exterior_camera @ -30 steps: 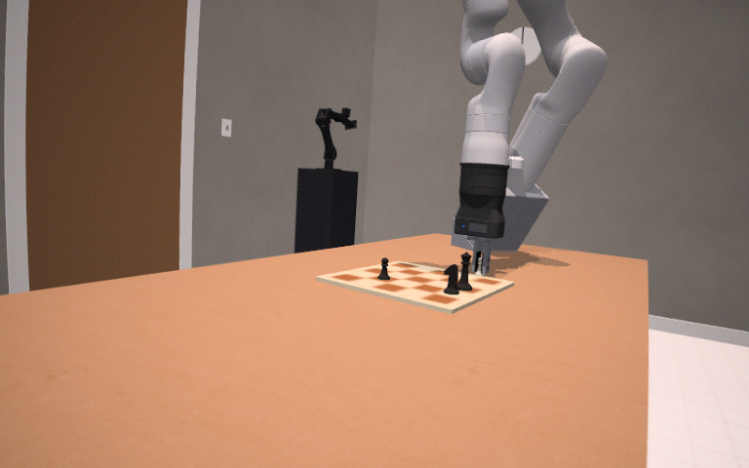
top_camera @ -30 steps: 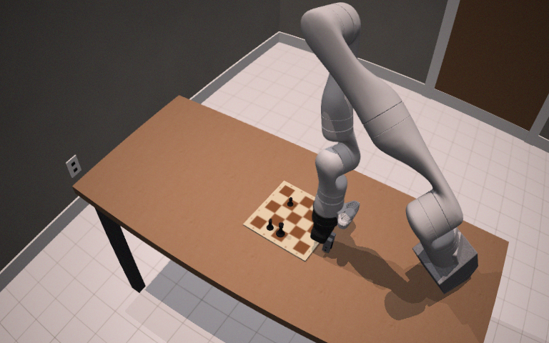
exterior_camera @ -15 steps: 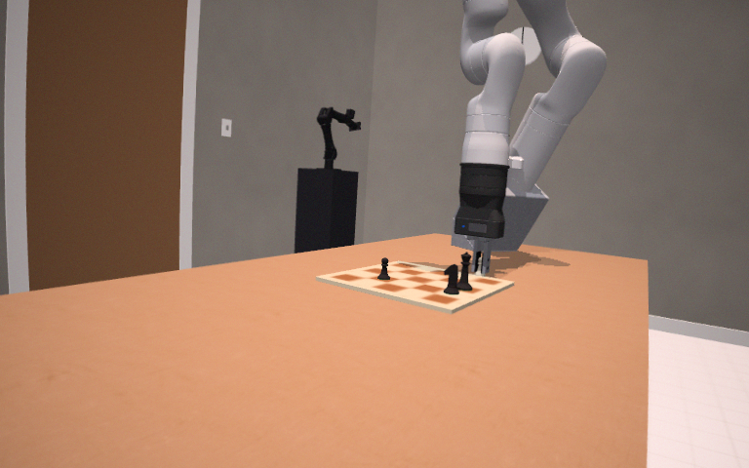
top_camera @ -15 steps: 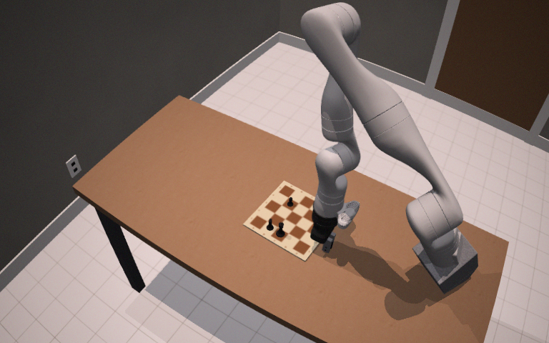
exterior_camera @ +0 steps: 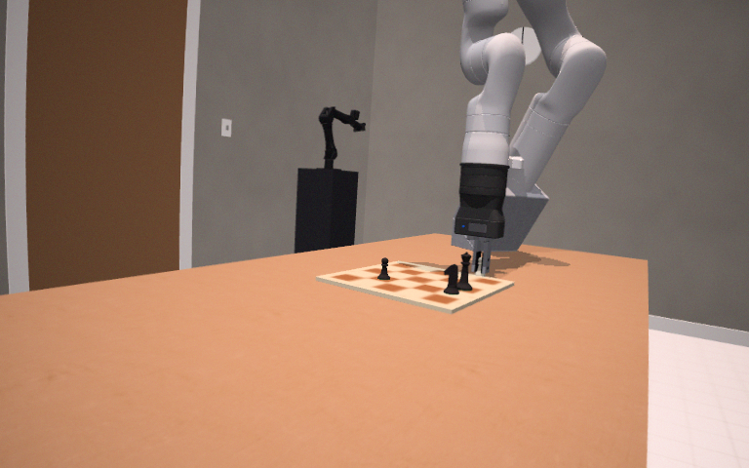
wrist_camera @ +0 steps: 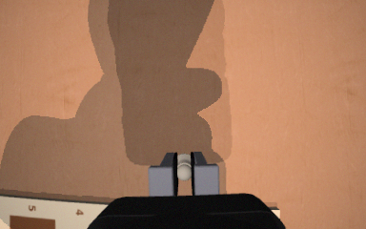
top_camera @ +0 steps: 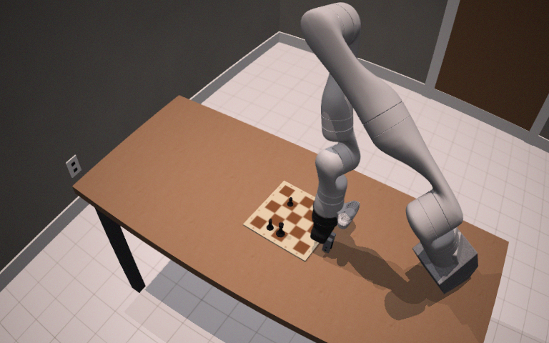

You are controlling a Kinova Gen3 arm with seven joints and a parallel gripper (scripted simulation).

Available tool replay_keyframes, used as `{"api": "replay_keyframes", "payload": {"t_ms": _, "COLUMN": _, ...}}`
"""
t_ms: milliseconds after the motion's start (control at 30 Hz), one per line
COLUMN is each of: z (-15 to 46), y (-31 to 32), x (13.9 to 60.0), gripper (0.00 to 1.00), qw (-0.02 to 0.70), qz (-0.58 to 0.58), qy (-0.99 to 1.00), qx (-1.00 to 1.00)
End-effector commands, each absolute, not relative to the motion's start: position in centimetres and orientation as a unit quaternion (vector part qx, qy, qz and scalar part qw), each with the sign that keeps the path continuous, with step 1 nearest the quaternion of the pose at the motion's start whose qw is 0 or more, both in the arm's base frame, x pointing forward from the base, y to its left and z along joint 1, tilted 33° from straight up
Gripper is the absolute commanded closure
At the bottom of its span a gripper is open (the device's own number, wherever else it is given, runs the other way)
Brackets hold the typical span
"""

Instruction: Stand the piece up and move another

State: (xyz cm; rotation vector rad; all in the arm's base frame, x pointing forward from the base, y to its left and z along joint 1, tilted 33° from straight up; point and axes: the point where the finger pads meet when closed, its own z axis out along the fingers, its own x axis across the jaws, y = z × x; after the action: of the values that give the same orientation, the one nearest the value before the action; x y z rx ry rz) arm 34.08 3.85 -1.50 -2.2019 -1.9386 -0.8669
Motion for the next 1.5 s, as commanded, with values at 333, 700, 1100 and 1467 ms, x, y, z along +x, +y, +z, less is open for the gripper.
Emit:
{"api": "replay_keyframes", "payload": {"t_ms": 333, "z": -1.5, "y": 3.8, "x": 34.1, "gripper": 0.32, "qw": 0.041, "qz": -0.283, "qy": -0.633, "qx": -0.719}}
{"api": "replay_keyframes", "payload": {"t_ms": 700, "z": -1.4, "y": 3.8, "x": 34.1, "gripper": 0.32, "qw": 0.041, "qz": -0.283, "qy": -0.633, "qx": -0.719}}
{"api": "replay_keyframes", "payload": {"t_ms": 1100, "z": 0.8, "y": 2.7, "x": 33.1, "gripper": 0.32, "qw": 0.041, "qz": -0.283, "qy": -0.633, "qx": -0.719}}
{"api": "replay_keyframes", "payload": {"t_ms": 1467, "z": 4.2, "y": 1.0, "x": 31.7, "gripper": 0.32, "qw": 0.041, "qz": -0.283, "qy": -0.633, "qx": -0.719}}
